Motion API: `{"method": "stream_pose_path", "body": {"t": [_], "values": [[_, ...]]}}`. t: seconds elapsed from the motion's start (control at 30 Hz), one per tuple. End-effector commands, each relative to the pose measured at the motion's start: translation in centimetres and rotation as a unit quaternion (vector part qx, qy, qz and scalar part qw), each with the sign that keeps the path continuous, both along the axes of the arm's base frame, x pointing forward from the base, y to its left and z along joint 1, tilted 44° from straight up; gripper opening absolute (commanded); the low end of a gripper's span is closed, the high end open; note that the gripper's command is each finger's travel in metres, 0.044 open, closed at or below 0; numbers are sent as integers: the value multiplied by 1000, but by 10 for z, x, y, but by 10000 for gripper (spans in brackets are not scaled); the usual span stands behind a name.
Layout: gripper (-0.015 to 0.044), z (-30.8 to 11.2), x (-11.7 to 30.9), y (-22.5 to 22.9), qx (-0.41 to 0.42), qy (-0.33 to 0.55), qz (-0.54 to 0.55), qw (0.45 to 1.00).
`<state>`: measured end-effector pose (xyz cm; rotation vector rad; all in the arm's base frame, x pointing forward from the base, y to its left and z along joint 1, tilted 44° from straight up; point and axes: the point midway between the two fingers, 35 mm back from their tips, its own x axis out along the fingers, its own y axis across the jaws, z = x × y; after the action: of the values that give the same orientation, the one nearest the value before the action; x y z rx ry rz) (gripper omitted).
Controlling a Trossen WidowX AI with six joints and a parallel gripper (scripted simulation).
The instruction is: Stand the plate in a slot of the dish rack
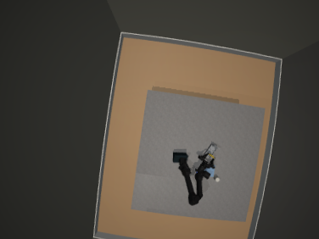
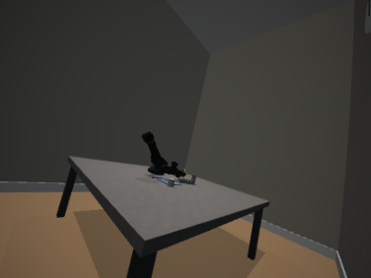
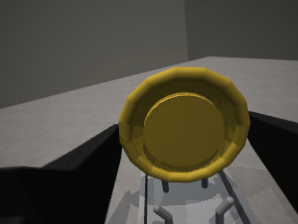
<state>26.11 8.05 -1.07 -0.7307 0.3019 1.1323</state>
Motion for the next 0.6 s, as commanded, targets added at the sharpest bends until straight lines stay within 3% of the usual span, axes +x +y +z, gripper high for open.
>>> {"method": "stream_pose_path", "body": {"t": [0.0, 0.57], "values": [[0, -6, 4, -2, 1, -4, 2, 1000], [0, -18, 4, -12, -2, 7, -4, 1000]]}}
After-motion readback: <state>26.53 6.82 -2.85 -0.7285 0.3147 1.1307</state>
